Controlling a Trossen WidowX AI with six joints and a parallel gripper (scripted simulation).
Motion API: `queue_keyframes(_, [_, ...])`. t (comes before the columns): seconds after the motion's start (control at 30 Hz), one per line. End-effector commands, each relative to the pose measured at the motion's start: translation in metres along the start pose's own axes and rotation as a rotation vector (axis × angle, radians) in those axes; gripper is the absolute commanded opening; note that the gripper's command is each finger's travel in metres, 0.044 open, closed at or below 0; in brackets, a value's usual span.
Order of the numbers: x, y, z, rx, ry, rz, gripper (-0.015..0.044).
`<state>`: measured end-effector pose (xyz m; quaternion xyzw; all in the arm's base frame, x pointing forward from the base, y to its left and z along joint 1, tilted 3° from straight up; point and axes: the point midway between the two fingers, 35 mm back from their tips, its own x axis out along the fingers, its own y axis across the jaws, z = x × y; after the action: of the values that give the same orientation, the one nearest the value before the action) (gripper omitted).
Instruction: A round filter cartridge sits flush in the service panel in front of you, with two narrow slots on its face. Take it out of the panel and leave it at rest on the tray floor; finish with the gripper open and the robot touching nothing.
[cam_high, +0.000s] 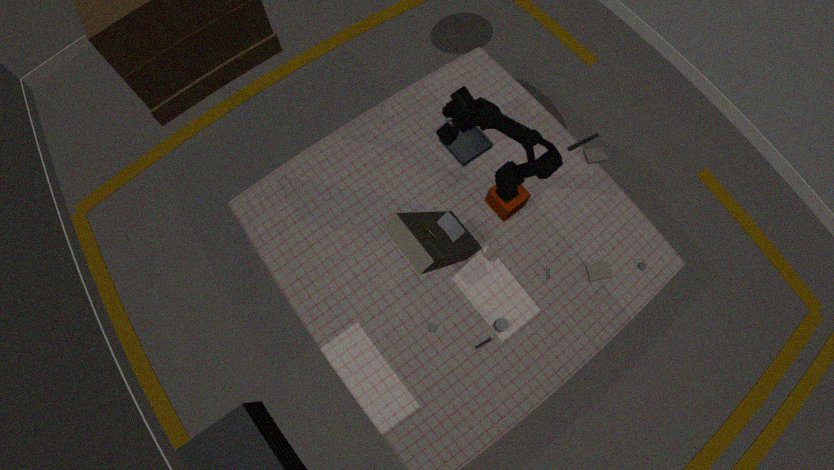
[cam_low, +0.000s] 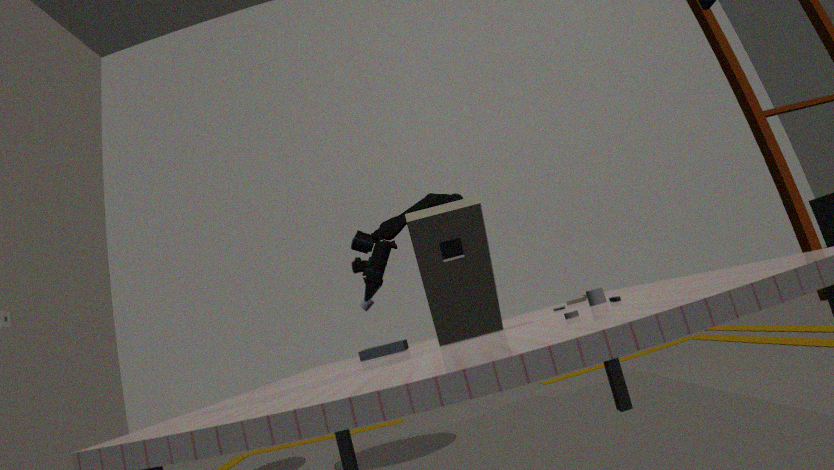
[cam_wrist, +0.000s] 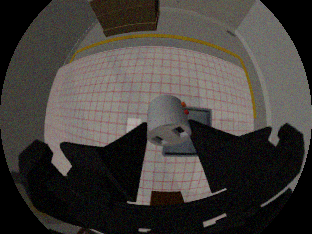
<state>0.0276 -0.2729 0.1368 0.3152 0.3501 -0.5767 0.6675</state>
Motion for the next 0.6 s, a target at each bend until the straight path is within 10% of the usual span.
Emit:
queue_keyframes(0.0, [0.014,-0.018,-0.01,0.063,0.001,-0.03,0.0])
queue_keyframes(0.57, [0.046,-0.077,-0.056,0.257,0.0,-0.147,0.0])
